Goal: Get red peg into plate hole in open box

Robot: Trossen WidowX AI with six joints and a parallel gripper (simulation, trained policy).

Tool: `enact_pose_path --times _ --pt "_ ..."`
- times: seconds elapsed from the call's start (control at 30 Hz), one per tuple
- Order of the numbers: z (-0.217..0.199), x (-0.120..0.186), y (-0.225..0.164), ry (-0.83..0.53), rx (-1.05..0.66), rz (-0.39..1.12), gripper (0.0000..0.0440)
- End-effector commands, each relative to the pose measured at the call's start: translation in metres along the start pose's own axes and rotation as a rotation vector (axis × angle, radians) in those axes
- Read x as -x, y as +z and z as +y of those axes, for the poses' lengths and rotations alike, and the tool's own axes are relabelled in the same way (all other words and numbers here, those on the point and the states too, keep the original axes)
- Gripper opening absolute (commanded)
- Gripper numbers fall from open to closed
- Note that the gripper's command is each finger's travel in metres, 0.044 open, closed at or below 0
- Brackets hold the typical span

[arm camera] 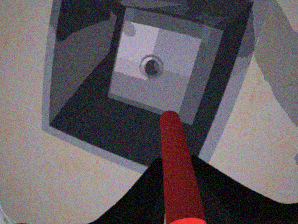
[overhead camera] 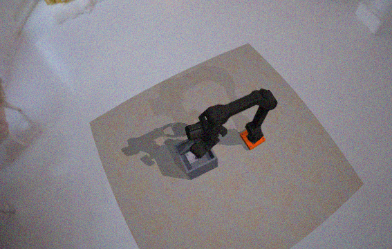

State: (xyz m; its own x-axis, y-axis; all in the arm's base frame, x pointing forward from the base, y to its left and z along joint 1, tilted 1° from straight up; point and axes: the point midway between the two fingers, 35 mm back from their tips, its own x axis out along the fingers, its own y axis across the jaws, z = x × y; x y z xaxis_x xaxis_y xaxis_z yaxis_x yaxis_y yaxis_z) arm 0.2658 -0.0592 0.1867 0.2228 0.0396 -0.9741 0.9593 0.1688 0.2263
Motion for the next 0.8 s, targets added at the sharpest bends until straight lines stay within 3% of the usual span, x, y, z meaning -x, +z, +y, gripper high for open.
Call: enact_pose_path --times 0.0,0.77 --pt "0.002 -0.007 0.009 -0.008 -0.002 0.004 0.0" --pt "0.009 -0.067 0.036 -0.04 0.035 0.064 0.0"
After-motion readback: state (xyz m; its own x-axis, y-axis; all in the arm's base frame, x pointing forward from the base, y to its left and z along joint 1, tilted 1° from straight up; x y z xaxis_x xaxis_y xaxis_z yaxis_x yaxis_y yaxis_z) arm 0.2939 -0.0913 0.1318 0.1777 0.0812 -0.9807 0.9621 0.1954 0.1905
